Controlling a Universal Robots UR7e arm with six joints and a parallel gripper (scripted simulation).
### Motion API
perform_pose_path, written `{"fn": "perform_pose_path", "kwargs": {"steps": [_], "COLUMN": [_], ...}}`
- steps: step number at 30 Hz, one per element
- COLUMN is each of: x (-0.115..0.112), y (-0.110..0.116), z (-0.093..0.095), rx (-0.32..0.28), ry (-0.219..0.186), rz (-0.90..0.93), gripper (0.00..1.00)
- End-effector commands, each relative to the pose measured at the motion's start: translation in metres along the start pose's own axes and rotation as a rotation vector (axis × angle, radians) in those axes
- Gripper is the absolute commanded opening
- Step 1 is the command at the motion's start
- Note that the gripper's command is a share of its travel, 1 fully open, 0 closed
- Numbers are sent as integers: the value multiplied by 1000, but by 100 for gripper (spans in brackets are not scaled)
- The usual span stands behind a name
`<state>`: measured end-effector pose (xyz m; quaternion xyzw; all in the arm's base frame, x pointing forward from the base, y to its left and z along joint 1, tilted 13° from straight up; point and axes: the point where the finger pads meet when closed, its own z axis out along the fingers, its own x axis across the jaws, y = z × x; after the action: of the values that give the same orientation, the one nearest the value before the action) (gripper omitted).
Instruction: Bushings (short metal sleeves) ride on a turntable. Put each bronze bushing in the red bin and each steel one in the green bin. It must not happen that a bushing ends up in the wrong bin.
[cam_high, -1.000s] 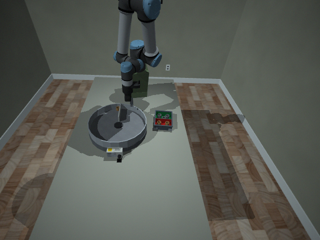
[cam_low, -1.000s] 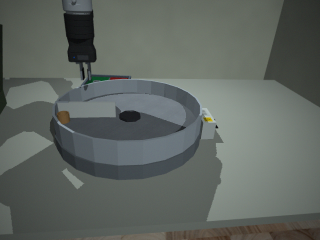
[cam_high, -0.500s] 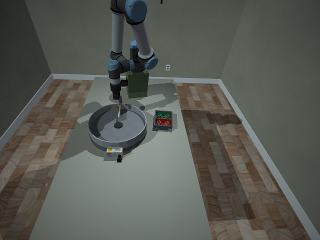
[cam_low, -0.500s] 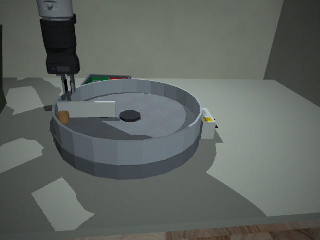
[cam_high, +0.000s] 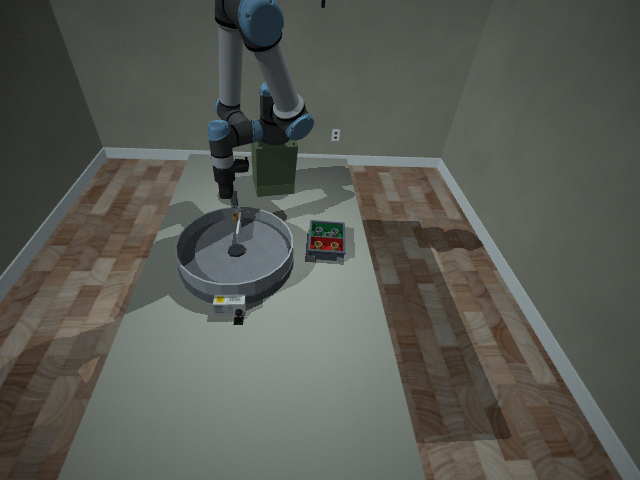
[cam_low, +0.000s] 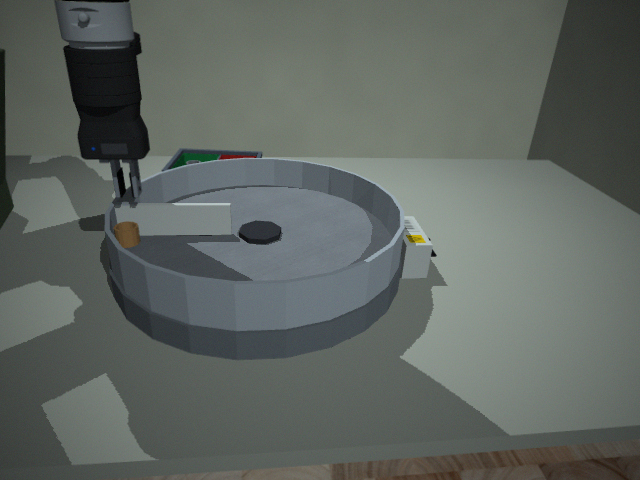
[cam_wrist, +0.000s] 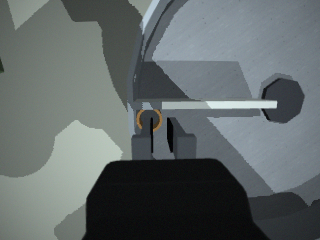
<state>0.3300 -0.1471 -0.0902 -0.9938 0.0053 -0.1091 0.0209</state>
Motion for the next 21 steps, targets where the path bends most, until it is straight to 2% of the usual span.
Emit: {"fn": "perform_pose_path", "kwargs": {"steps": [1, 5, 10, 15, 21], "x": [0, 0, 0, 0, 0], "y": [0, 0, 1, 1, 1], "z": [10, 13, 27, 27, 42], "rx": [-1, -1, -1, -1, -2], "ry": [1, 1, 0, 0, 0], "rz": [0, 0, 0, 0, 0], "gripper": [40, 40, 40, 40, 40]}}
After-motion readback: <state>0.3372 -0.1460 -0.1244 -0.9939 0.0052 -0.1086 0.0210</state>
